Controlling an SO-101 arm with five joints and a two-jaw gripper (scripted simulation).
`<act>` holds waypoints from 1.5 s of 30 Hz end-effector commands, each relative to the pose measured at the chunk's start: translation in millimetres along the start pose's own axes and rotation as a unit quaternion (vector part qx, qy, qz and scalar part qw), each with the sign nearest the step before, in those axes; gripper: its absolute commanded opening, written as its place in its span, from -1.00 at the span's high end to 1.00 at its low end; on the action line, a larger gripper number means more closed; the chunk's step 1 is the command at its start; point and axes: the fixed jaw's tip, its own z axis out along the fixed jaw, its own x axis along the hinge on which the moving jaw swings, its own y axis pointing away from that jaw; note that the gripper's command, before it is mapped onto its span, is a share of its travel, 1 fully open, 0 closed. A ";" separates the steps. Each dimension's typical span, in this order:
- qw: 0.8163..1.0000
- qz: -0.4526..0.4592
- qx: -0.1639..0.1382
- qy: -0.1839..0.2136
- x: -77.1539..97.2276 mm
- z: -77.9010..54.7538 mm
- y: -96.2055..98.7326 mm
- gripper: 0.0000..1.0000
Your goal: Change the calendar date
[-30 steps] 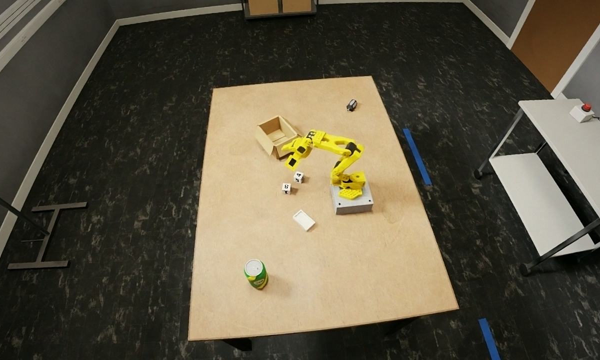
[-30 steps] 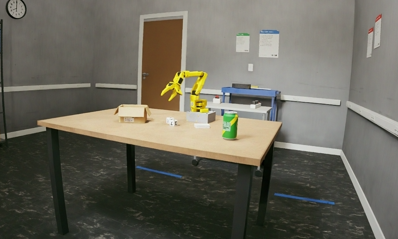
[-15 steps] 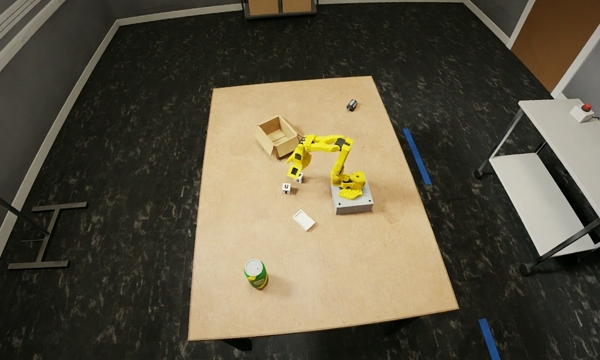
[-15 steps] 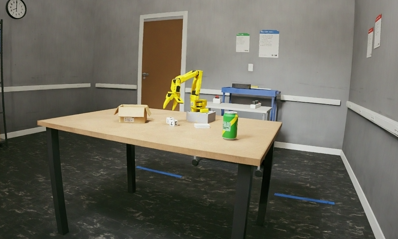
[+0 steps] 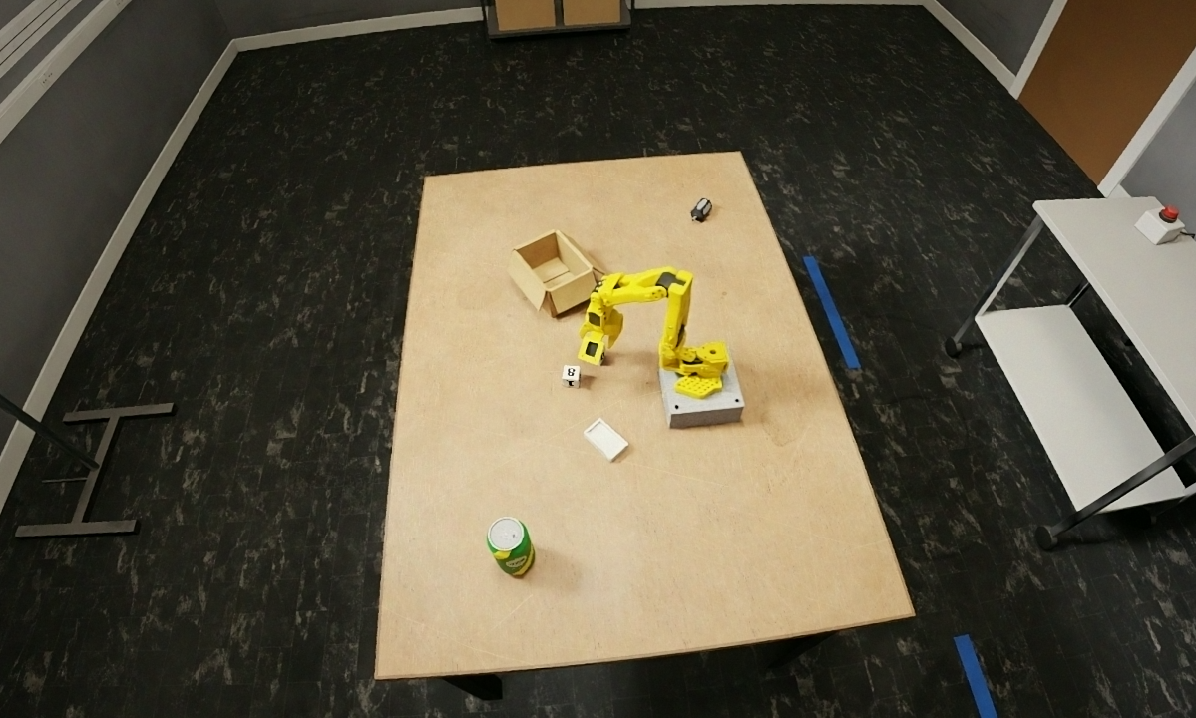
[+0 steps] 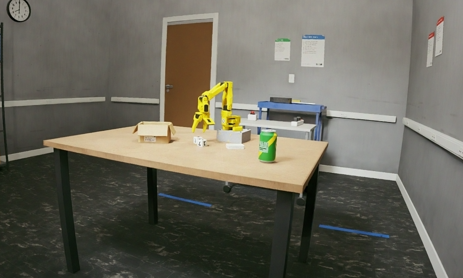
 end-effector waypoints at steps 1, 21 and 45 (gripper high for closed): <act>1.000 0.001 -0.007 -0.001 1.9 3.0 2.2 0.30; 1.000 0.001 -0.007 -0.001 1.9 6.1 1.8 0.30; 1.000 0.001 -0.007 -0.001 1.6 34.5 1.9 0.30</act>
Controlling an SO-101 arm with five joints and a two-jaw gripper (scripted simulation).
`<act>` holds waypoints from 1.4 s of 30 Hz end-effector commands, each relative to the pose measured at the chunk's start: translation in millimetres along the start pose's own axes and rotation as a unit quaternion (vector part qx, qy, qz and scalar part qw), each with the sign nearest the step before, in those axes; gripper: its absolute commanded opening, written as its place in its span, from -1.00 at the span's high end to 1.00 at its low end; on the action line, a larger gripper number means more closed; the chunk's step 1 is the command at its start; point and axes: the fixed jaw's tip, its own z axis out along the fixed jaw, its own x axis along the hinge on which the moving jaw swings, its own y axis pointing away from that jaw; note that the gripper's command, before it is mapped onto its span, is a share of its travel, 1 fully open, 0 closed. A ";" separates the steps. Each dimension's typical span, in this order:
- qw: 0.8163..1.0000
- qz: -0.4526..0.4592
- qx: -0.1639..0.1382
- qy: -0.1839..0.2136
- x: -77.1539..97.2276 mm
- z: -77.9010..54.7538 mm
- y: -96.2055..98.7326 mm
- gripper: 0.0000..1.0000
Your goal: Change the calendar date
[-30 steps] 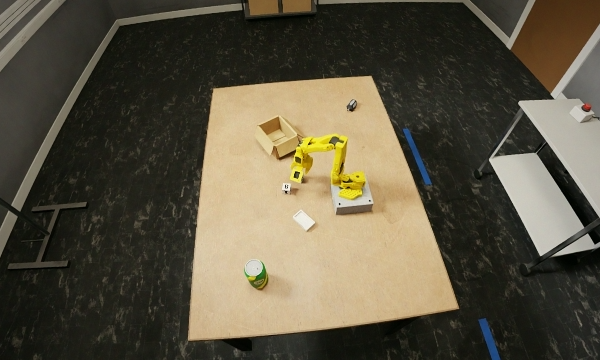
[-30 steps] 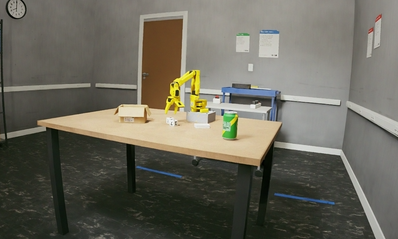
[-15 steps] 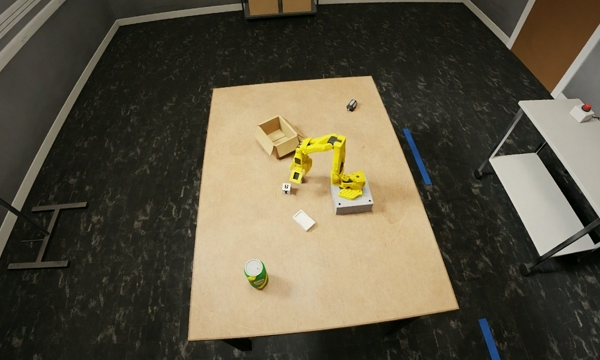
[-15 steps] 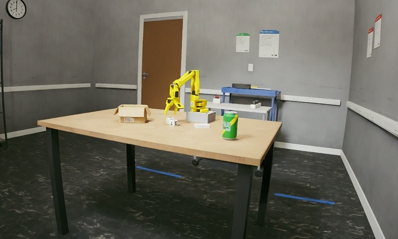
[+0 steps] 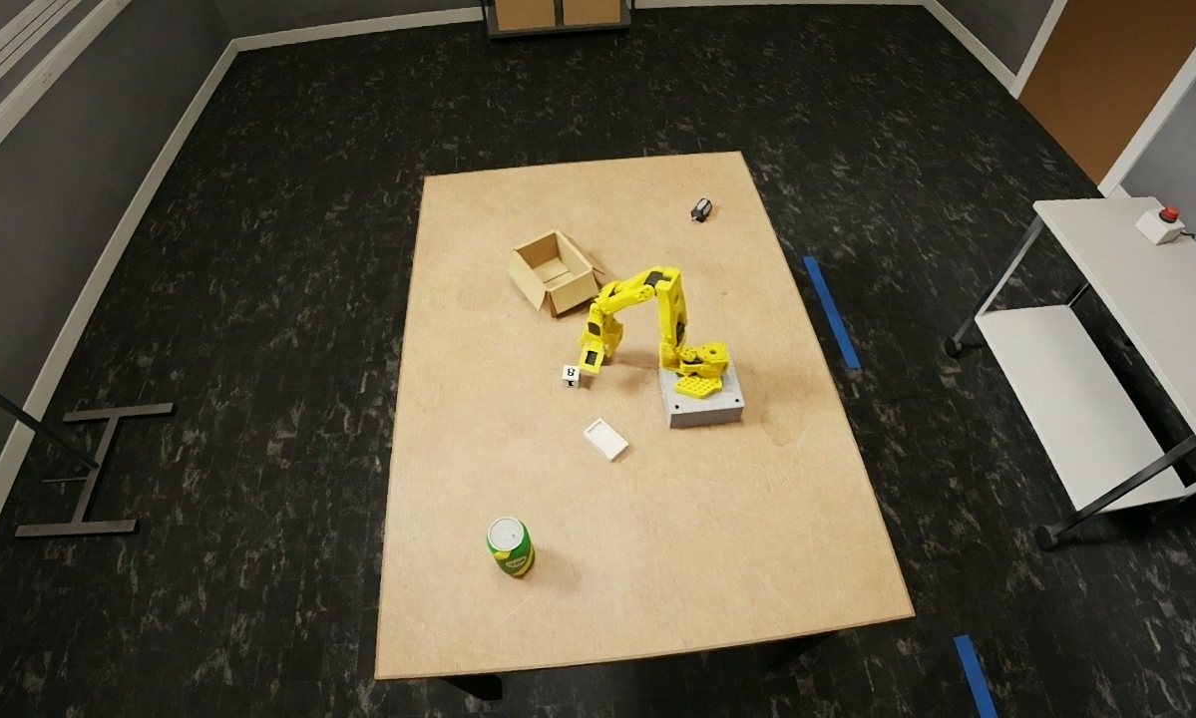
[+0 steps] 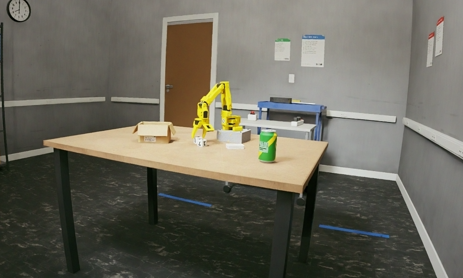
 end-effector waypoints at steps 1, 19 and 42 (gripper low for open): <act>1.000 0.001 -0.008 -0.001 1.1 5.8 4.1 0.30; 1.000 0.001 -0.009 -0.001 0.9 12.8 5.1 0.30; 1.000 0.001 -0.009 -0.001 1.0 12.8 -0.2 0.44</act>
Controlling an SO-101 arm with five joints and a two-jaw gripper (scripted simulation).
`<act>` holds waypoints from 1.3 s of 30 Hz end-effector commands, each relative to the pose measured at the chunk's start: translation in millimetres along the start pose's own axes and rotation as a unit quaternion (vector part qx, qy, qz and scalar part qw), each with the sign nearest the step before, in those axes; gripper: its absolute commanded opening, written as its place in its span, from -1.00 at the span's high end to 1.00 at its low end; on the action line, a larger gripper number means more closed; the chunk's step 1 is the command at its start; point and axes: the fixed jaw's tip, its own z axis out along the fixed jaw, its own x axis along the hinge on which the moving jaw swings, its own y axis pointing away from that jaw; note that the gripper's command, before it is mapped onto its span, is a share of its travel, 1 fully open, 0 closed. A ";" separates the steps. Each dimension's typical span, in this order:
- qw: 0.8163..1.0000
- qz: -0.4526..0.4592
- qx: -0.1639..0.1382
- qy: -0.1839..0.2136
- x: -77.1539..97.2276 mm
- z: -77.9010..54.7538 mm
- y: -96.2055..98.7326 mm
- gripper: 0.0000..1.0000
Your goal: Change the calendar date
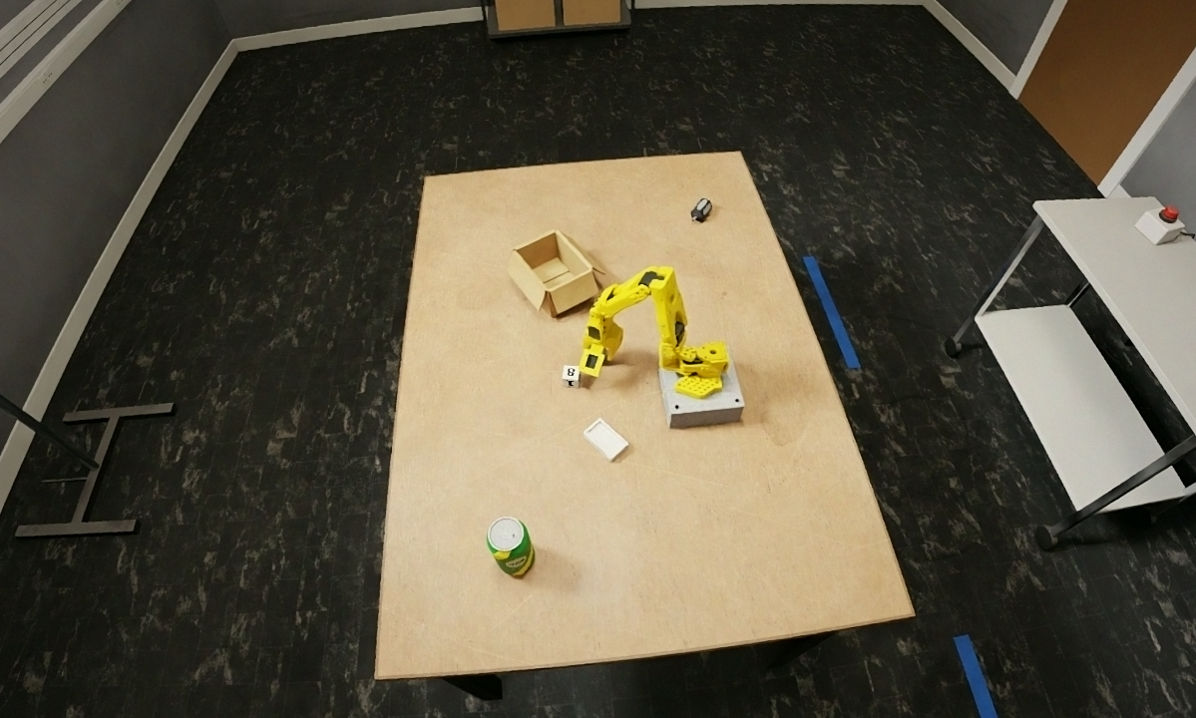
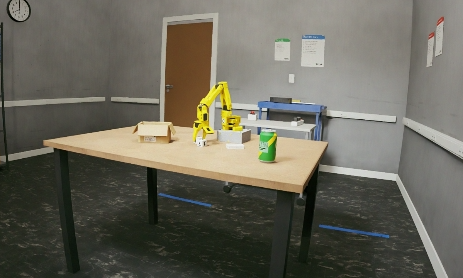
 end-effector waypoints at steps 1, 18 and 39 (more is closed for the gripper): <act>1.000 0.001 -0.005 -0.001 1.1 1.0 -1.0 0.46; 1.000 0.001 -0.005 -0.001 1.1 1.0 -5.2 0.57; 1.000 0.001 -0.005 -0.001 1.1 1.0 -5.4 0.74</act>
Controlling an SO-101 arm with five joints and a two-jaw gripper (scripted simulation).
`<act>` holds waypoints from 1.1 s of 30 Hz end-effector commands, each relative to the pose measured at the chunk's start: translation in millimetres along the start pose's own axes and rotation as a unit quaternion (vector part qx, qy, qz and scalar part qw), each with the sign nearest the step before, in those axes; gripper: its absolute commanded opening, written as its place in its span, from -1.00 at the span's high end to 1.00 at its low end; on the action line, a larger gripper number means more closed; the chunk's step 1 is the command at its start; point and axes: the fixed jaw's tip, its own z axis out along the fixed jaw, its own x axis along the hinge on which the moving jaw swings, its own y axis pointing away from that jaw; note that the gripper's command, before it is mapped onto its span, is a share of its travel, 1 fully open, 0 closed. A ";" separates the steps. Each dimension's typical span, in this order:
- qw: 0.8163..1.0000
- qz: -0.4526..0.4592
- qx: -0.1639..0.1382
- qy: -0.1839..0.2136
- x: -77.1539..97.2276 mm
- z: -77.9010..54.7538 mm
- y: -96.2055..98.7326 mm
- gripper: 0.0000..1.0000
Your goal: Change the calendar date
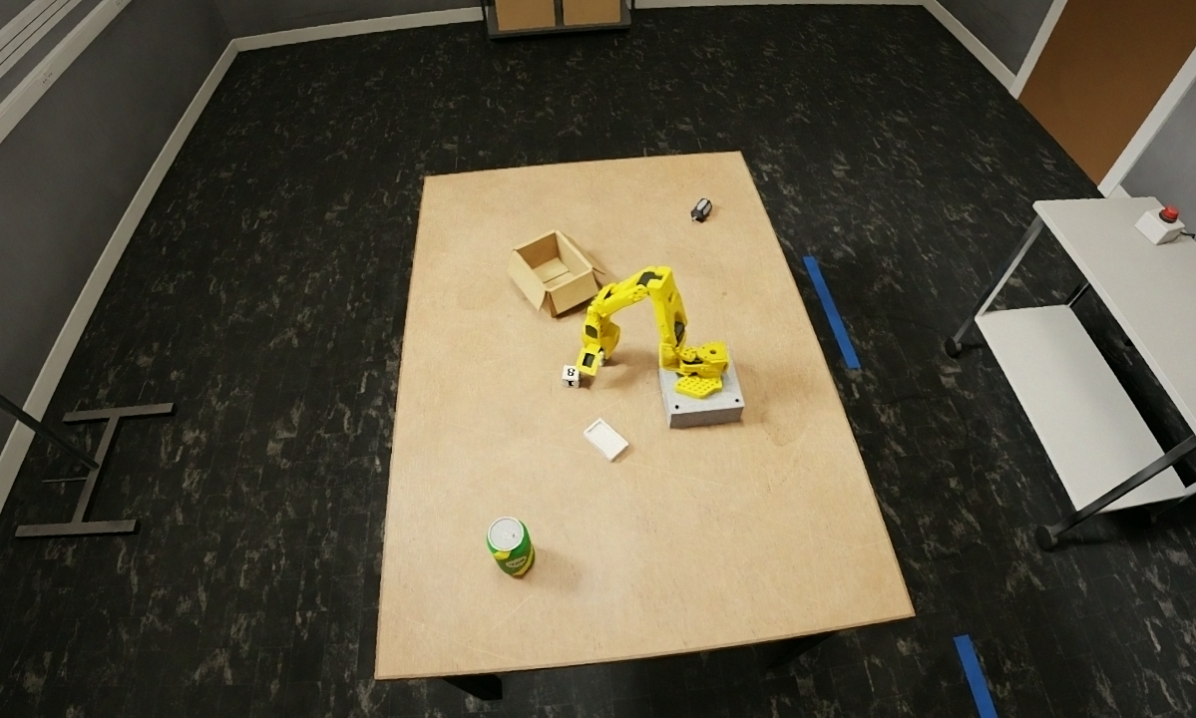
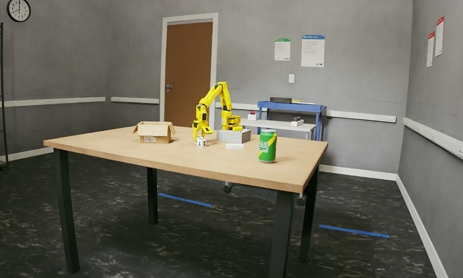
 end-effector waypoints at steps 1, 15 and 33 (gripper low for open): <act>1.000 0.001 -0.008 -0.001 0.7 1.7 1.4 0.76; 1.000 0.001 -0.008 -0.001 0.7 1.7 1.4 0.99; 1.000 0.001 -0.008 -0.001 1.1 -14.1 0.6 1.00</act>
